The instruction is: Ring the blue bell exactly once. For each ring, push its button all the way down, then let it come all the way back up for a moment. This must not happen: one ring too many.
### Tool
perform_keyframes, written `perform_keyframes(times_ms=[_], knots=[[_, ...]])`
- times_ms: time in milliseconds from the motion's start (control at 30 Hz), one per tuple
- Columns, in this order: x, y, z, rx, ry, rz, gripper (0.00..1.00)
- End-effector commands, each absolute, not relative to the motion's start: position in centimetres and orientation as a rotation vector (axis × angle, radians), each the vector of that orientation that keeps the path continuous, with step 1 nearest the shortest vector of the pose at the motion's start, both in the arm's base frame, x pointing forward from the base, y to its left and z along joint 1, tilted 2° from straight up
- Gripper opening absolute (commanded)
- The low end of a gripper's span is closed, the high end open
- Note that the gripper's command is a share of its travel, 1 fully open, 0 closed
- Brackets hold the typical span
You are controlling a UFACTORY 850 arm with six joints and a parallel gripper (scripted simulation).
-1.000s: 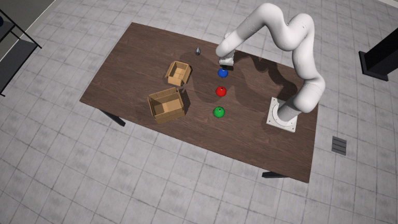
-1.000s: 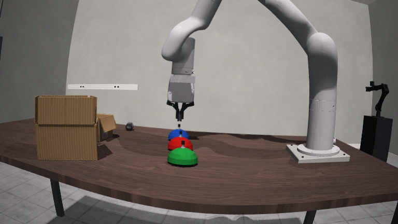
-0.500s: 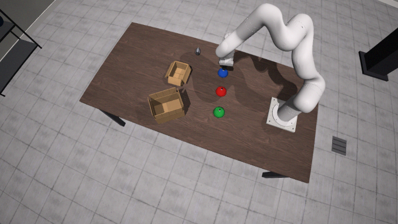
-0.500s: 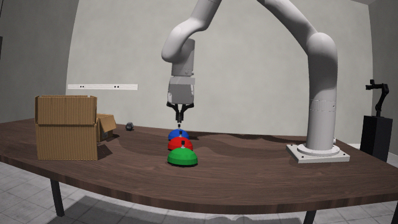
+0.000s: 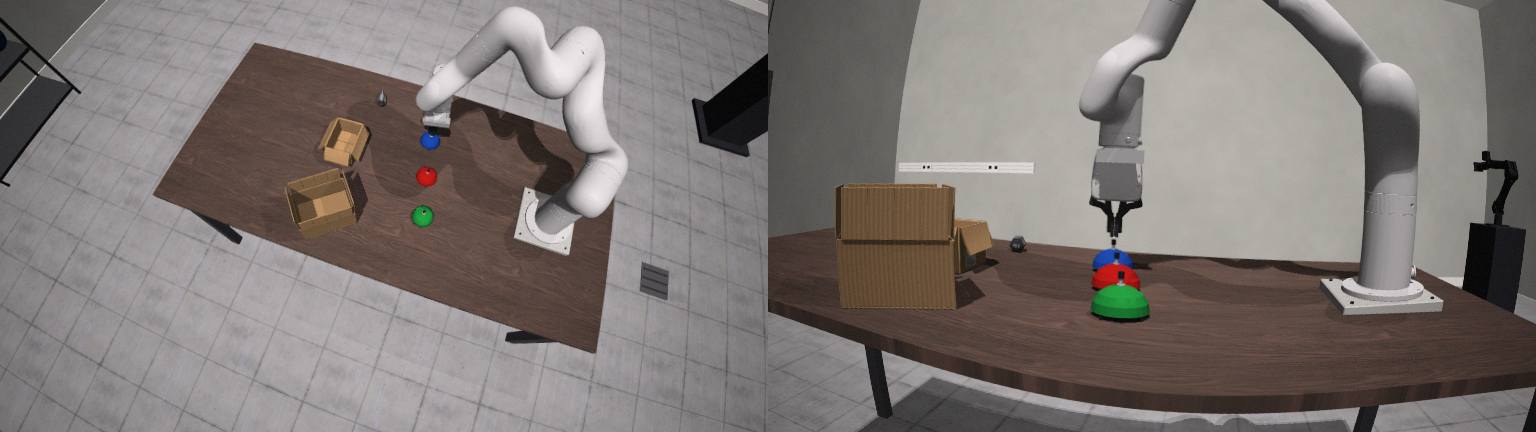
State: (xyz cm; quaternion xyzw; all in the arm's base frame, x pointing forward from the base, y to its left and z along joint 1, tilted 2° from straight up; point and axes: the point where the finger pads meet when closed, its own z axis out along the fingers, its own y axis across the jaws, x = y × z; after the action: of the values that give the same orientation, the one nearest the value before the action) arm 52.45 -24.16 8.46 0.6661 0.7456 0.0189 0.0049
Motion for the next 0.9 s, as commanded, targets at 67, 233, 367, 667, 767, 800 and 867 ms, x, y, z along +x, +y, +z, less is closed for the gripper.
perform_keyframes(times_ms=[67, 233, 367, 667, 767, 800, 867], knots=[[52.54, -24.19, 8.03, 2.085, 2.334, 0.06, 0.0], [52.55, -24.18, 7.72, 2.085, 2.334, 0.06, 0.0], [52.55, -24.18, 7.6, 2.085, 2.334, 0.06, 0.0], [52.55, -24.18, 7.6, 2.085, 2.334, 0.06, 0.0], [52.56, -24.18, 7.52, 2.085, 2.334, 0.06, 0.0], [52.56, -24.18, 7.52, 2.085, 2.334, 0.06, 0.0], [52.56, -24.17, 7.32, 2.085, 2.334, 0.06, 0.0]])
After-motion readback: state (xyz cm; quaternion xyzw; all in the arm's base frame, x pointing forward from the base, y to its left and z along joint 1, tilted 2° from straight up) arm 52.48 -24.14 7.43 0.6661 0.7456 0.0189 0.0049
